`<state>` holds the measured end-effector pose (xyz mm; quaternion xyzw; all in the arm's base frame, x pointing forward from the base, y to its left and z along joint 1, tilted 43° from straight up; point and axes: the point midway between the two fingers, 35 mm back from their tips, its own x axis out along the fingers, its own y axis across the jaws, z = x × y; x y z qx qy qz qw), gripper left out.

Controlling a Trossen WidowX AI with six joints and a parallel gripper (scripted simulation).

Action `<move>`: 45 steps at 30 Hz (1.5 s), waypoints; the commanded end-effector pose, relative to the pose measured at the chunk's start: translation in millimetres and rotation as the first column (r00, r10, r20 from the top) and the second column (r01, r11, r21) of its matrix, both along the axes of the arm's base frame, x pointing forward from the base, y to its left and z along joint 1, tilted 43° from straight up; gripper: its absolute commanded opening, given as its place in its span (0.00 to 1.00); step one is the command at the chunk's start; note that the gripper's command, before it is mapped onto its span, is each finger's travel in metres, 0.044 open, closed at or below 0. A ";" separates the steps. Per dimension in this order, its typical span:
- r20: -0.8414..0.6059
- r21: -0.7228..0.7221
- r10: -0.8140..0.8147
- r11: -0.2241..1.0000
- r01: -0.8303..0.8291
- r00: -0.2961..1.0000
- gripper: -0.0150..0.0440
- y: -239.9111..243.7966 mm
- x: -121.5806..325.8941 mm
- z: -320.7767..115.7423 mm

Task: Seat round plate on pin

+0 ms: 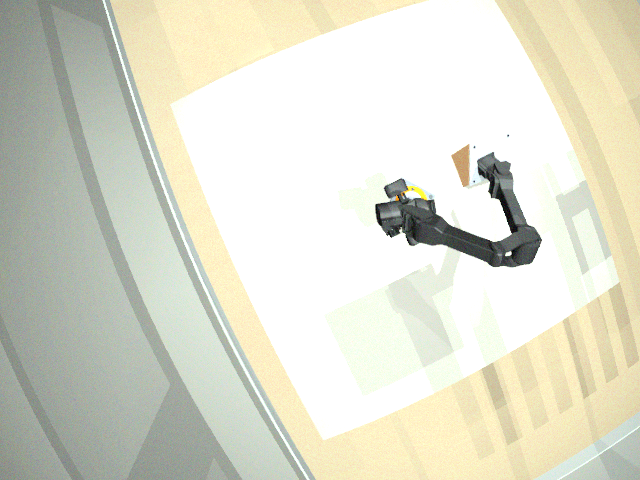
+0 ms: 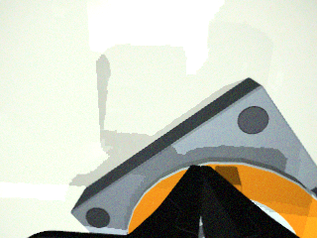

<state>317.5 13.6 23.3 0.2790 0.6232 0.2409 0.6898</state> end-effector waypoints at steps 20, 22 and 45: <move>-0.003 -0.006 0.000 1.000 -0.001 1.000 0.25 -22.9 -0.3 -18.0; -0.003 -0.006 0.000 1.000 -0.001 1.000 0.25 -25.0 -1.1 -19.9; -0.003 -0.008 0.000 1.000 0.000 1.000 0.25 -39.5 -11.2 -32.2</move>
